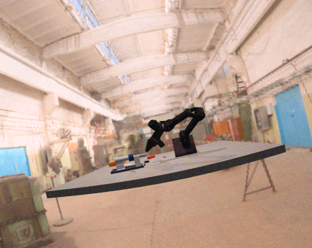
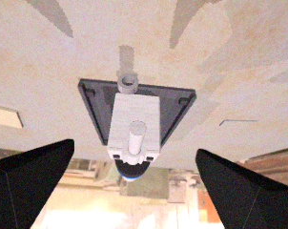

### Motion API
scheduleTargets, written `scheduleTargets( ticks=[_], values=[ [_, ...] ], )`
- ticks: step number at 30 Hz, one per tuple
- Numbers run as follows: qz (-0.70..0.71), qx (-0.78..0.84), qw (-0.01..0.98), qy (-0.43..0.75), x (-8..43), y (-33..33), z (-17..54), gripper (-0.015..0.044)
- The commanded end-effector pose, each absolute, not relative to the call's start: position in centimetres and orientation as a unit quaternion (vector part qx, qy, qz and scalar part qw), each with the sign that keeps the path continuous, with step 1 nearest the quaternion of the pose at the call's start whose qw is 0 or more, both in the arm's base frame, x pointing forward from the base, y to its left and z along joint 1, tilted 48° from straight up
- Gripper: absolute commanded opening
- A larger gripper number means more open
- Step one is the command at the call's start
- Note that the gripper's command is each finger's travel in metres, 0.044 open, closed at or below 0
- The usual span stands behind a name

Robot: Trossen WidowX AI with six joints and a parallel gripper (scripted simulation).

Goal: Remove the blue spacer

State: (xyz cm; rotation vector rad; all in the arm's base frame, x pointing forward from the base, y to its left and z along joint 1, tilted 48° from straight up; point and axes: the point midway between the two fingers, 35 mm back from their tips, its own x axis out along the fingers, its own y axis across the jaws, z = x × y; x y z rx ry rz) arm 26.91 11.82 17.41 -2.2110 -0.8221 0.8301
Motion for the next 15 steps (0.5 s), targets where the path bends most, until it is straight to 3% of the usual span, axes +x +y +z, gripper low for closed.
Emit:
scheduleTargets(
  ticks=[1, 15],
  values=[
    [0.315, -0.840, 0.313, -0.312, 26.88, 11.82, 17.37, 0.0440],
    [0.315, -0.840, 0.313, -0.313, 27.73, 12.08, 17.55, 0.0440]
  ],
)
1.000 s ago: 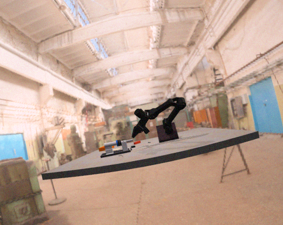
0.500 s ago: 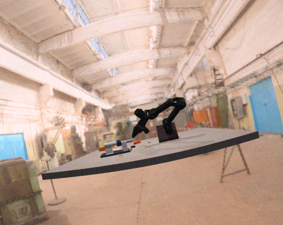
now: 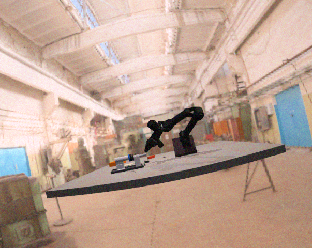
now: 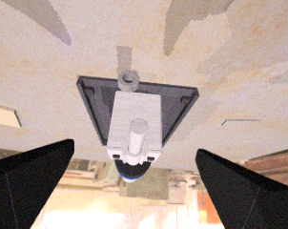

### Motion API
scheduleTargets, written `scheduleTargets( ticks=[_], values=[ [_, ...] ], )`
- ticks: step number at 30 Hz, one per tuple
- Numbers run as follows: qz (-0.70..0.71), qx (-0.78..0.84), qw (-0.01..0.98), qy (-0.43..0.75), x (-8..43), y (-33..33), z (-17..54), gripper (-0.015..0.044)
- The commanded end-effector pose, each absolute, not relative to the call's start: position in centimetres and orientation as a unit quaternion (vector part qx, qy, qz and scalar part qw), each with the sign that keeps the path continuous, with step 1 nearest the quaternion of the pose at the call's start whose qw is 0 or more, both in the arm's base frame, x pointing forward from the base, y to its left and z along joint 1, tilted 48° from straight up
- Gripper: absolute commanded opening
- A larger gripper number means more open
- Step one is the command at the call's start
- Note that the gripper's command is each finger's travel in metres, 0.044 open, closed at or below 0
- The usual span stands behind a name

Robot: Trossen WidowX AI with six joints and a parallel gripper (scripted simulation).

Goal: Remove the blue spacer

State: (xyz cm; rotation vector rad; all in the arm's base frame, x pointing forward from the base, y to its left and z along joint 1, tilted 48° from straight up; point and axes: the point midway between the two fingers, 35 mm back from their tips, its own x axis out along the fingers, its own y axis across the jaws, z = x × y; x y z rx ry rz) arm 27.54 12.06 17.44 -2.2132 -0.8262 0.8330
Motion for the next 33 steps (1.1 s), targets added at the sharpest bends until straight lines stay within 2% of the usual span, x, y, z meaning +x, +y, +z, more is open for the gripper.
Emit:
scheduleTargets(
  ticks=[1, 33],
  values=[
    [0.315, -0.840, 0.313, -0.313, 27.7, 12.1, 17.6, 0.0440],
    [0.314, -0.840, 0.312, -0.313, 29.4, 13.8, 16.8, 0.0440]
  ],
)
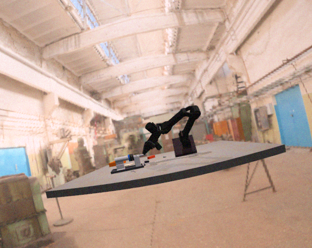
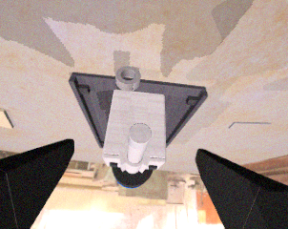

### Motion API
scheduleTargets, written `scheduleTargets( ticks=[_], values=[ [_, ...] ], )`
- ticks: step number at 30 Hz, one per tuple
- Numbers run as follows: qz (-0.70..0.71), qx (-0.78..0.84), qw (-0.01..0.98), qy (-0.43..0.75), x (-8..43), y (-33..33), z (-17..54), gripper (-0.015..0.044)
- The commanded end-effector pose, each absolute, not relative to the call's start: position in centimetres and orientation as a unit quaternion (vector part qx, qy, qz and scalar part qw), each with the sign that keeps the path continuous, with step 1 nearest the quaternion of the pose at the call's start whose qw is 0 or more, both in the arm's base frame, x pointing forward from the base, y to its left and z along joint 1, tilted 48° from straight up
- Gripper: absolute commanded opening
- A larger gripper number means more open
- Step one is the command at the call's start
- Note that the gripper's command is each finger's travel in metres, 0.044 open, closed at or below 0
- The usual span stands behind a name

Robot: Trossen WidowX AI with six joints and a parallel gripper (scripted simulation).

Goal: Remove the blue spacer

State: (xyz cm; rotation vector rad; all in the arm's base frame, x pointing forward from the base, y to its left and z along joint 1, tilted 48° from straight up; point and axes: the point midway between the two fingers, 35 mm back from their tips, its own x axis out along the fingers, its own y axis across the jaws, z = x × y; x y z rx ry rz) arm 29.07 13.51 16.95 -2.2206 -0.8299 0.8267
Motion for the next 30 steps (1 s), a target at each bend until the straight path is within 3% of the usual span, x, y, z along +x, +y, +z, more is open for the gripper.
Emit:
scheduleTargets(
  ticks=[1, 30],
  values=[
    [0.314, -0.840, 0.313, -0.313, 29.5, 13.9, 16.7, 0.0440],
    [0.313, -0.840, 0.313, -0.313, 30.3, 15.1, 16.2, 0.0440]
  ],
)
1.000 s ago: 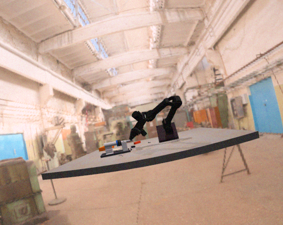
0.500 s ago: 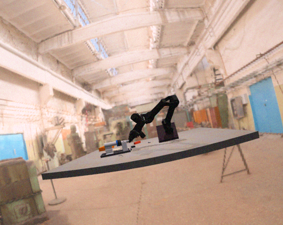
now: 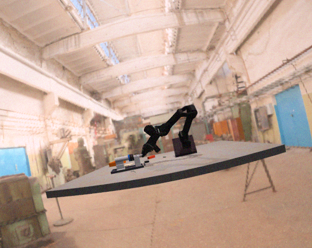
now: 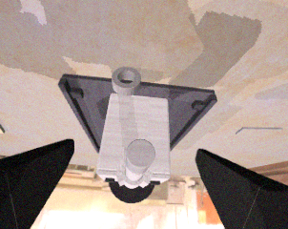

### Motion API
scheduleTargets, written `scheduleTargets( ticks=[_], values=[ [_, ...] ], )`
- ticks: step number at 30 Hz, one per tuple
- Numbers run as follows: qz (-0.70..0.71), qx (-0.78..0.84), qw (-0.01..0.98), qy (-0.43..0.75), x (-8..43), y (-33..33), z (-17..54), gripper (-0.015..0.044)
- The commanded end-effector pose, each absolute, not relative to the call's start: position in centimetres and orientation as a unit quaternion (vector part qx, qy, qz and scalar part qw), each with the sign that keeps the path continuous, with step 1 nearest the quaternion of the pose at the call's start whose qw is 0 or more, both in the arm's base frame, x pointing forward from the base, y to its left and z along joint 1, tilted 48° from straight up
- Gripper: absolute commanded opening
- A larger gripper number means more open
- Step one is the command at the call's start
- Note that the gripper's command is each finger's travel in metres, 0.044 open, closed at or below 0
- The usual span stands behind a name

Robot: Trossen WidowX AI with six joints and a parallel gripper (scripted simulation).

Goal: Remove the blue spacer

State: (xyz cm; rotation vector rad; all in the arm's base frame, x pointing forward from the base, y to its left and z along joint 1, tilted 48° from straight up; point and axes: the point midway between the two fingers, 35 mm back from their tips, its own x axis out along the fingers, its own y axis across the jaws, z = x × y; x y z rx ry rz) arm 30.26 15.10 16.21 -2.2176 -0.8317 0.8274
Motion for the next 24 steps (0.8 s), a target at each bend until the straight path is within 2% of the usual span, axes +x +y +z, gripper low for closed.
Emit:
scheduleTargets(
  ticks=[1, 24],
  values=[
    [0.313, -0.840, 0.313, -0.313, 30.33, 15.09, 16.24, 0.0440],
    [0.313, -0.840, 0.313, -0.313, 31.00, 15.88, 15.90, 0.0440]
  ],
)
